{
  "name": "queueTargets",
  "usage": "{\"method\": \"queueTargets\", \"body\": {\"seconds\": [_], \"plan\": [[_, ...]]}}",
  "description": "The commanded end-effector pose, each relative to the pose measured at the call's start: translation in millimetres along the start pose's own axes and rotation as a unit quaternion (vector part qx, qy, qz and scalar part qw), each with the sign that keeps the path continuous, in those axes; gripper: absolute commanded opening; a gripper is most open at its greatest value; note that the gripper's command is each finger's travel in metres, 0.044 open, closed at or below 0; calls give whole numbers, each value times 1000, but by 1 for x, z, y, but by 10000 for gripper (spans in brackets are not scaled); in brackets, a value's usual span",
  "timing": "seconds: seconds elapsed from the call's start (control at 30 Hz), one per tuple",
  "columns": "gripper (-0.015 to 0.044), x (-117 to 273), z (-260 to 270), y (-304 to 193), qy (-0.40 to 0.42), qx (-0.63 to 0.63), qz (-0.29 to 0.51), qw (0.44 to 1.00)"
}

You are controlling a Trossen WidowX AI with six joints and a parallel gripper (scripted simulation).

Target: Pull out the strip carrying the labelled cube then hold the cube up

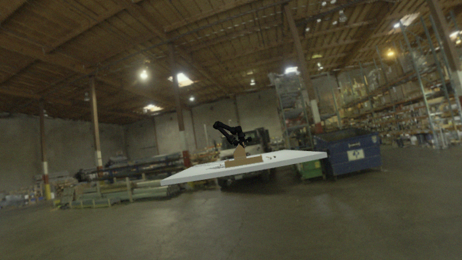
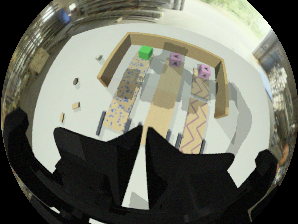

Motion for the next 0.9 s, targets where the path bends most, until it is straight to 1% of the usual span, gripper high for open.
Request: {"method": "queueTargets", "body": {"seconds": [0.0,0.17,0.23,0.63,0.87], "plan": [[0,-37,3,16,-60,-36,120,990],[0,-58,-5,25,-113,-60,204,971],[0,-63,-8,27,-128,-65,224,964],[0,-60,-6,20,-130,-66,226,963],[0,-70,-8,16,-130,-66,226,963]]}}
Point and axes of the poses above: the point midway between the two fingers, 35 mm back from their tips, its own x axis back along the fingers, its own z axis across the jaws, y = z × x, the point moved 7 cm from there along x, back along the fingers, and after that the axes turned 15 degrees about -x, right-handed, at the moved point
